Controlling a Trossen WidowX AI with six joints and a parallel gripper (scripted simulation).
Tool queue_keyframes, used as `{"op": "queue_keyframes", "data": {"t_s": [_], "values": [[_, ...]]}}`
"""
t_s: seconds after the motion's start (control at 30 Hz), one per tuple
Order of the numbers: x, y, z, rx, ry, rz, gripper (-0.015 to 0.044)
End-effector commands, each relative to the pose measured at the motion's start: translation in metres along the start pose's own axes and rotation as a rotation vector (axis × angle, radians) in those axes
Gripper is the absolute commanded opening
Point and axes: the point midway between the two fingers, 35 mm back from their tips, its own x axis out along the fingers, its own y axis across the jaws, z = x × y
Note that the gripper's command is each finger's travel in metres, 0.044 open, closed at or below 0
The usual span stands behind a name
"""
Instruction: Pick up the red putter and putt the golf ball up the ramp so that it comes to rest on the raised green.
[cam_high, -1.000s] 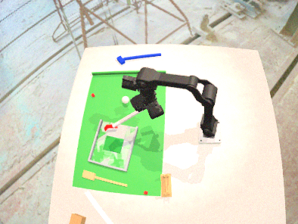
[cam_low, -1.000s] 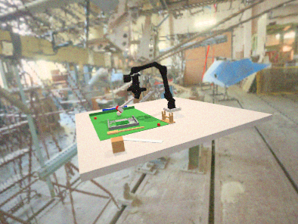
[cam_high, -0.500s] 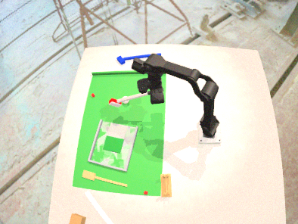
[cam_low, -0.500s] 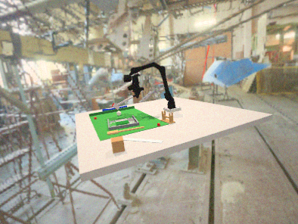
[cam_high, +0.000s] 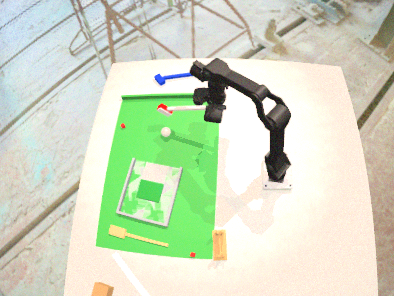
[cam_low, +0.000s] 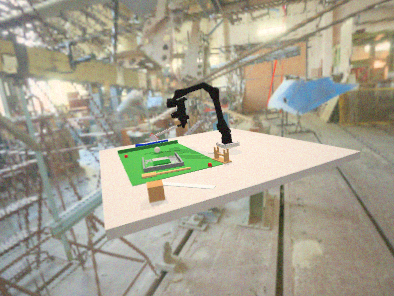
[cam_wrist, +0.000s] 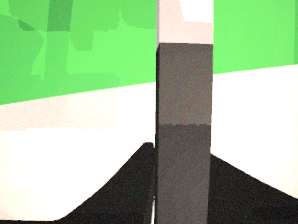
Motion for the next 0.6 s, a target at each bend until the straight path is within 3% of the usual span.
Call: {"op": "queue_keyframes", "data": {"t_s": [0.0,0.57], "values": [[0.003,0.000,0.001,0.010,-0.008,0.007,0.0000],[0.044,0.000,0.001,0.010,-0.009,0.007,0.0000]]}}
